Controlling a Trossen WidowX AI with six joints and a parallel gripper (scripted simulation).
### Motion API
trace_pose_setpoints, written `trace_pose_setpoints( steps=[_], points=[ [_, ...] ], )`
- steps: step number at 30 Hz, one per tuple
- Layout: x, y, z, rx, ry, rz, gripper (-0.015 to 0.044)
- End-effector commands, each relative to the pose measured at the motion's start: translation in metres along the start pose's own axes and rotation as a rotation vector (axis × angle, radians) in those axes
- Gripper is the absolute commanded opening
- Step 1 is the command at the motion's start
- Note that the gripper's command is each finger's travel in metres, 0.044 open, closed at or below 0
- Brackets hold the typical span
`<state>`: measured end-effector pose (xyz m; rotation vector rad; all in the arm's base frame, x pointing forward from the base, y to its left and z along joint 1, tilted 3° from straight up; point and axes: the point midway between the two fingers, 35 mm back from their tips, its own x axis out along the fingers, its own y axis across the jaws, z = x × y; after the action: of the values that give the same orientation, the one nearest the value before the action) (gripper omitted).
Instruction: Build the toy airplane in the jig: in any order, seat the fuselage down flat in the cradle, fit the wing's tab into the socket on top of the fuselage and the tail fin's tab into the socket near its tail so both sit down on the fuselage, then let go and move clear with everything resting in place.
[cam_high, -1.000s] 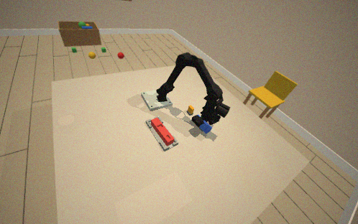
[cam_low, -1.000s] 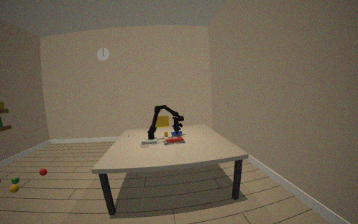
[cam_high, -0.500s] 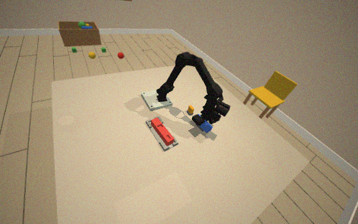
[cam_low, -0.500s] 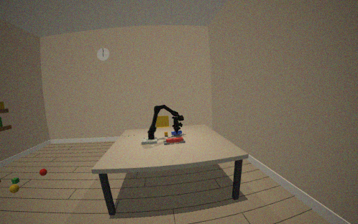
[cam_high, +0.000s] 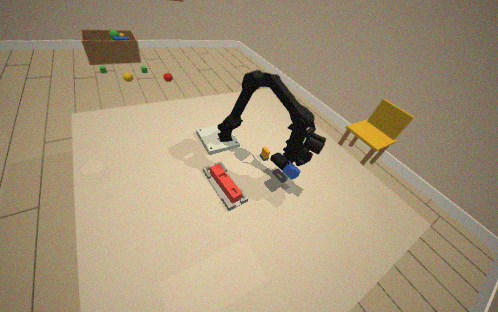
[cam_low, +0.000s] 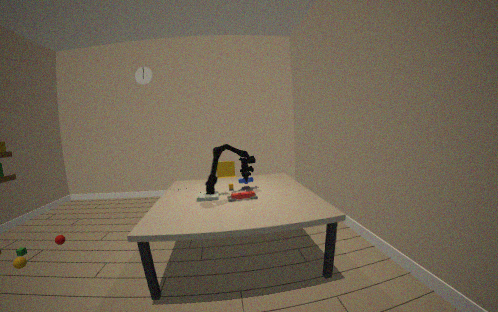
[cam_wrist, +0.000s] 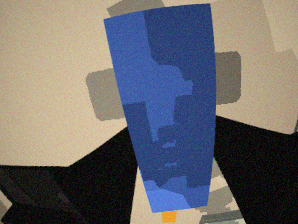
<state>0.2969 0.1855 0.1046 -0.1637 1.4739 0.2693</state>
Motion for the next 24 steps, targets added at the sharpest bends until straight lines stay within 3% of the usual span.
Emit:
trace_pose_setpoints(
  steps=[1,24],
  points=[
    [-0.015,0.0,0.002,-0.003,0.001,0.001,0.0],
    [-0.079,-0.005,-0.002,-0.014,0.035,-0.015,0.0]
  ],
)
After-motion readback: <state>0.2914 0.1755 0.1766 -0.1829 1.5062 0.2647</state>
